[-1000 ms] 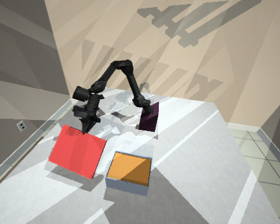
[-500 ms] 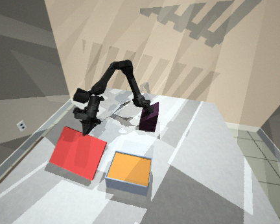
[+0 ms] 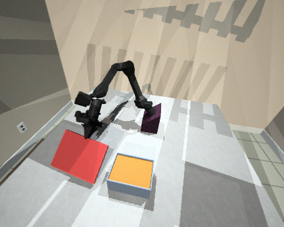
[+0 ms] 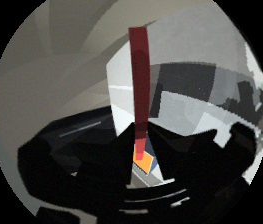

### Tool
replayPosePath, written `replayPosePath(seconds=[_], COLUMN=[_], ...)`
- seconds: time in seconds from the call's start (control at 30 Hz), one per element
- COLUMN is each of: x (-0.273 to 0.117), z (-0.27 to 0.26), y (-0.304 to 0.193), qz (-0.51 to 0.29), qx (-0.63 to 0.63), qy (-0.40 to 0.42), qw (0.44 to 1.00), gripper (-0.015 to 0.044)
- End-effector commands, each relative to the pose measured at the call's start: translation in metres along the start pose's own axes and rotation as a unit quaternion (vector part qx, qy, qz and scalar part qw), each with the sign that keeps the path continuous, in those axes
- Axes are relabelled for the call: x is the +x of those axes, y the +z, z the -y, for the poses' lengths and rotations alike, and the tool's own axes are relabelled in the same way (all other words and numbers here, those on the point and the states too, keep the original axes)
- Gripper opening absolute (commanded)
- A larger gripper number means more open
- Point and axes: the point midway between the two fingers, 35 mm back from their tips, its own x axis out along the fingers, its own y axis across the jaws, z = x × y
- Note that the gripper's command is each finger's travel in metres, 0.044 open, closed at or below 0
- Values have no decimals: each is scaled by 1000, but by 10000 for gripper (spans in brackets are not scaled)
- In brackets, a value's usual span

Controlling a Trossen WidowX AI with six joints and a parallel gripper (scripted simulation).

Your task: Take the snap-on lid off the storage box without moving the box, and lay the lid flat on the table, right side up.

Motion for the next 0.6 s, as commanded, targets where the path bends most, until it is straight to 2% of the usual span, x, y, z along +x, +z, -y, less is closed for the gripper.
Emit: replayPosePath(seconds=[0.0,0.57], x=[3,11], z=[1,11], y=[-1,-1], qz=[-2,-2], qx=[-2,-3], qy=[5,5], qw=[1000,1000], gripper=[0,0])
